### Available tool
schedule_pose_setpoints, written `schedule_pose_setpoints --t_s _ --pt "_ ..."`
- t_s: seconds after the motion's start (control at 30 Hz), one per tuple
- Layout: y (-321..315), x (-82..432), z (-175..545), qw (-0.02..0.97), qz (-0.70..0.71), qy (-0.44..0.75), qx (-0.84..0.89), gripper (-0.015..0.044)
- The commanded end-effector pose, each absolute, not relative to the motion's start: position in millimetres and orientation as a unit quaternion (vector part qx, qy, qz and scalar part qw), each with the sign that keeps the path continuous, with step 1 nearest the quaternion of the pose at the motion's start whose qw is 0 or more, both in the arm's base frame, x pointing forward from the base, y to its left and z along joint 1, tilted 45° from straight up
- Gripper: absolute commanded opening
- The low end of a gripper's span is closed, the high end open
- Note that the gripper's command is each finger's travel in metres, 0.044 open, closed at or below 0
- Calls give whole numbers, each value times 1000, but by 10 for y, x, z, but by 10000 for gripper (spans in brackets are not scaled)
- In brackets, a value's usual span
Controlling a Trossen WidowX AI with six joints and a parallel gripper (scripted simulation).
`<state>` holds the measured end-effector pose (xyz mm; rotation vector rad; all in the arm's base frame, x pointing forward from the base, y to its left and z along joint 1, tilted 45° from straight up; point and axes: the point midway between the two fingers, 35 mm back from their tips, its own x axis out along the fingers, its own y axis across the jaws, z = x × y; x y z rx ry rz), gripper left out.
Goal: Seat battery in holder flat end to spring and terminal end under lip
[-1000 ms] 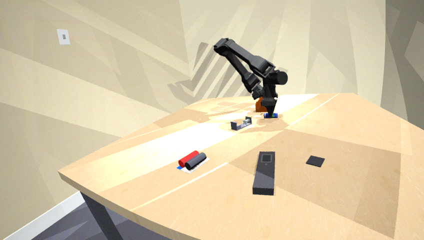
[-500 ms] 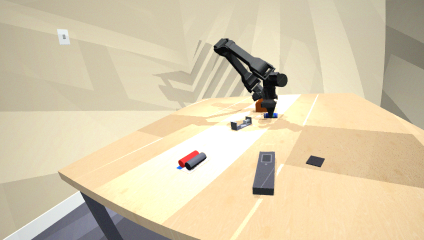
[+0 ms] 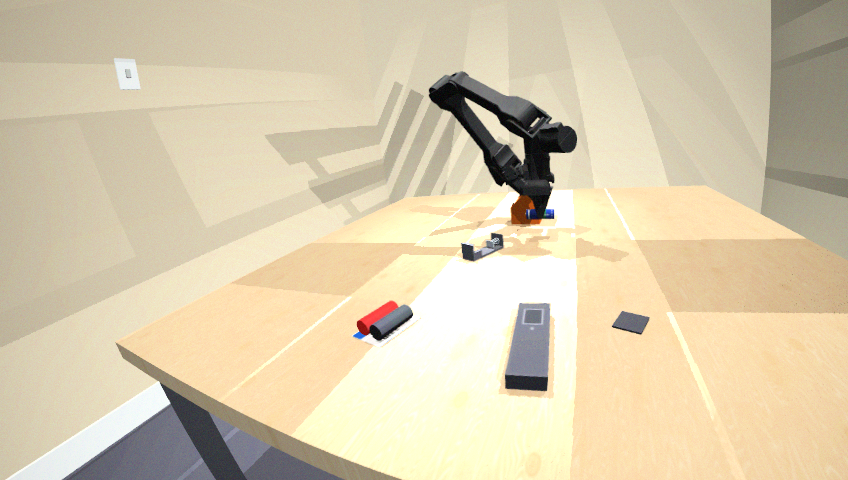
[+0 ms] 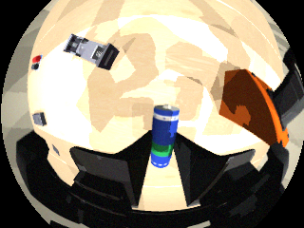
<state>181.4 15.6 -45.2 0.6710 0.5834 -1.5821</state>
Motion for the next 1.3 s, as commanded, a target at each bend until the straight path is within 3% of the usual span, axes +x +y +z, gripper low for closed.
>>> schedule_pose_setpoints --t_s 0.0,0.8,1.27 --pt "206 1826 -399 614 -688 255 293 84" --pt "-243 2755 267 683 -530 501 43 84" --pt "-607 2996 646 681 -448 575 -69 84"
